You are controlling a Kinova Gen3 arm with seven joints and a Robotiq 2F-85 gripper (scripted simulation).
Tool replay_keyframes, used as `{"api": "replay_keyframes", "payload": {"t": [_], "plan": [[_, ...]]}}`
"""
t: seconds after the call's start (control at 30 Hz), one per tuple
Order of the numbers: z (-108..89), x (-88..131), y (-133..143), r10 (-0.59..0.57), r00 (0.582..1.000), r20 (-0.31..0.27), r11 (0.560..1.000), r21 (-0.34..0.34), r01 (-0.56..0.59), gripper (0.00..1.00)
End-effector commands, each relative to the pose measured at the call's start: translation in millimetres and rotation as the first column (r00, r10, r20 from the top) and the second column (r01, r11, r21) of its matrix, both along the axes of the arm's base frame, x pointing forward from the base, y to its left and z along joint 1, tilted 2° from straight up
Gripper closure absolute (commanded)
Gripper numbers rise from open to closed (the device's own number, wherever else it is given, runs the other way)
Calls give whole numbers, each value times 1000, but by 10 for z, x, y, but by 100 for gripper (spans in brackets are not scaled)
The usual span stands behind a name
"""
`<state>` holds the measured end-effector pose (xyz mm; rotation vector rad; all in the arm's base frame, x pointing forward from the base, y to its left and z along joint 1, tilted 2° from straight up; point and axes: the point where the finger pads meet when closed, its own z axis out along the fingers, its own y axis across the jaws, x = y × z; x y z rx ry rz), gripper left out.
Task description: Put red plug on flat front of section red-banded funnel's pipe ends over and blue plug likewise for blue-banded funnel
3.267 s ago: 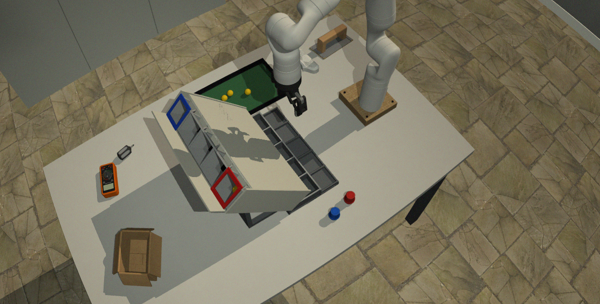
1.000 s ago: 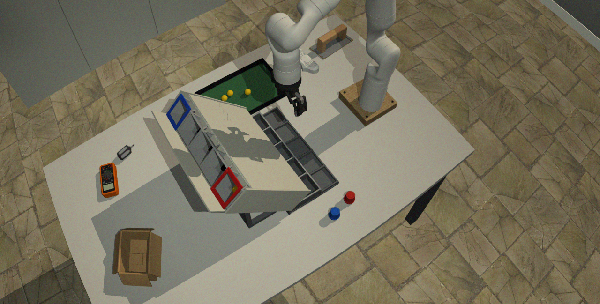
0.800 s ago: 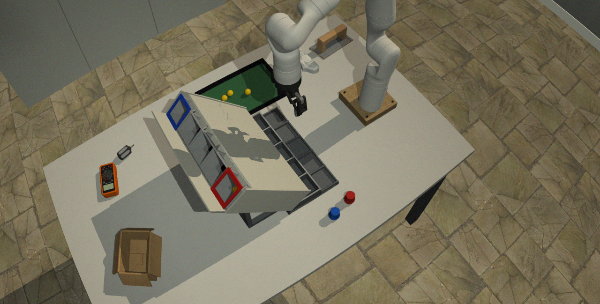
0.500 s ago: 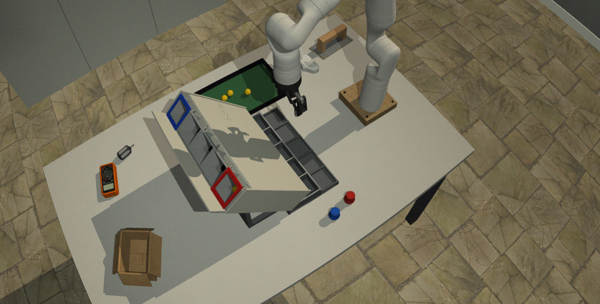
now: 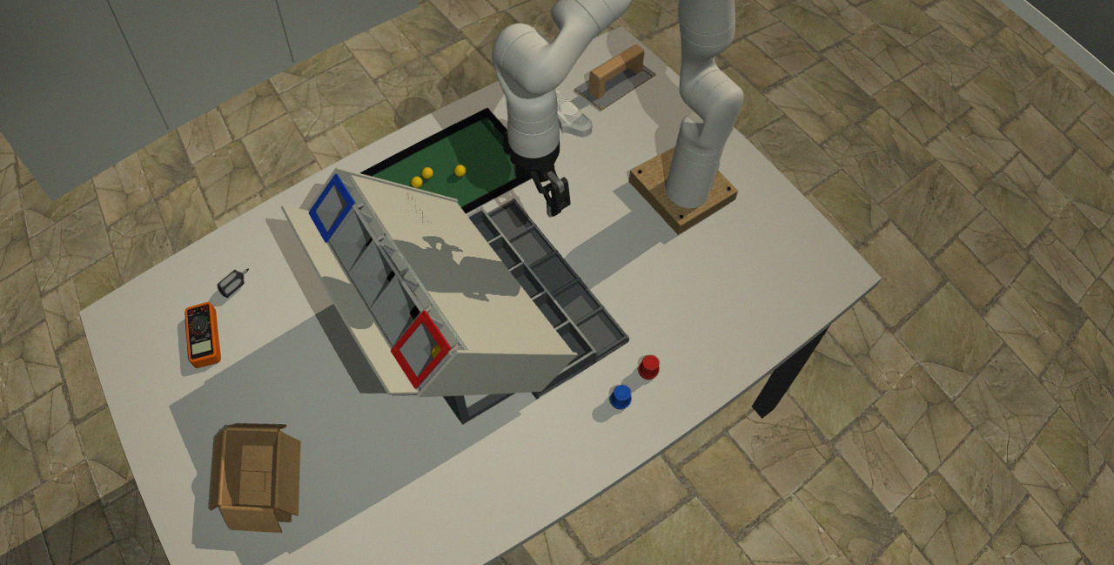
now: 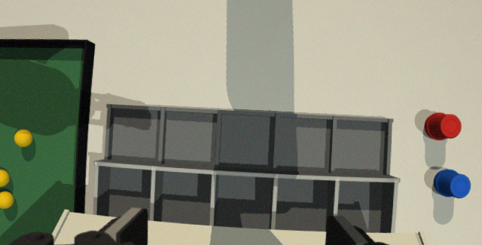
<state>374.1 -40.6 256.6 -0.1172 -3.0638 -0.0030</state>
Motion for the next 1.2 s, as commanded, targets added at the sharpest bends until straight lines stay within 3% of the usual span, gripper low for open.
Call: {"api": "replay_keyframes", "payload": {"t": [0.0,0.77,0.8,1.17], "plan": [[6,3,0,0,1000,2,1000,0,0,0],[6,3,0,0,1000,2,1000,0,0,0],[6,3,0,0,1000,2,1000,0,0,50],[6,3,0,0,1000,2,1000,0,0,50]]}}
